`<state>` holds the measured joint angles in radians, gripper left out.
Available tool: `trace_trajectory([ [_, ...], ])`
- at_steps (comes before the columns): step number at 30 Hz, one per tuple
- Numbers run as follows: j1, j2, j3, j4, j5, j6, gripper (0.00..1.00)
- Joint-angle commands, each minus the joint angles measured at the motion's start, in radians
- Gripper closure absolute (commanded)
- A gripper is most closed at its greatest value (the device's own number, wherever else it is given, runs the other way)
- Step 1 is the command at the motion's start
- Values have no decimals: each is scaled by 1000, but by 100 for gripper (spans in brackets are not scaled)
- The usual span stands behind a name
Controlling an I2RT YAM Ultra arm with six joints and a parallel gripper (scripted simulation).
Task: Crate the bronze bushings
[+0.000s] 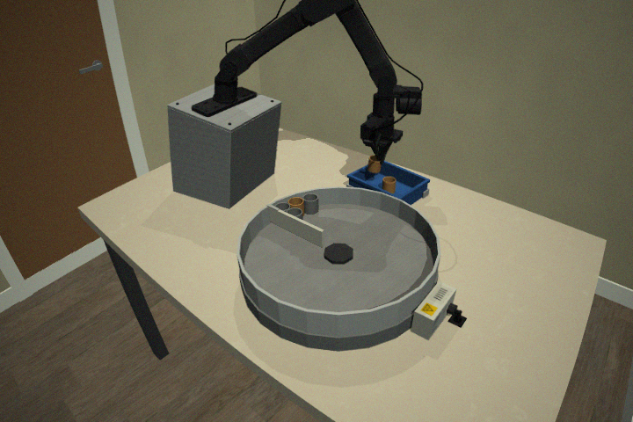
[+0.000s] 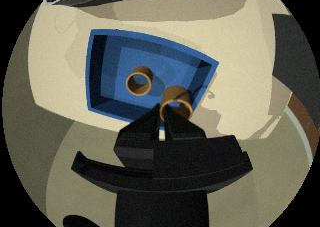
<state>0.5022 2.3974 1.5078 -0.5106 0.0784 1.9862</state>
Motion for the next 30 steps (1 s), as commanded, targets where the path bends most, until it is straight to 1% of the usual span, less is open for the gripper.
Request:
trace_trajectory([
  [1,-2,-30,32,-14,6,-3,100],
  [9,-2,-21,35,-15,6,-3,100],
  [12,0,4,42,-19,6,-2,100],
  [16,1,-23,45,-21,6,-1,100],
  [30,1,-23,46,-21,6,-1,100],
])
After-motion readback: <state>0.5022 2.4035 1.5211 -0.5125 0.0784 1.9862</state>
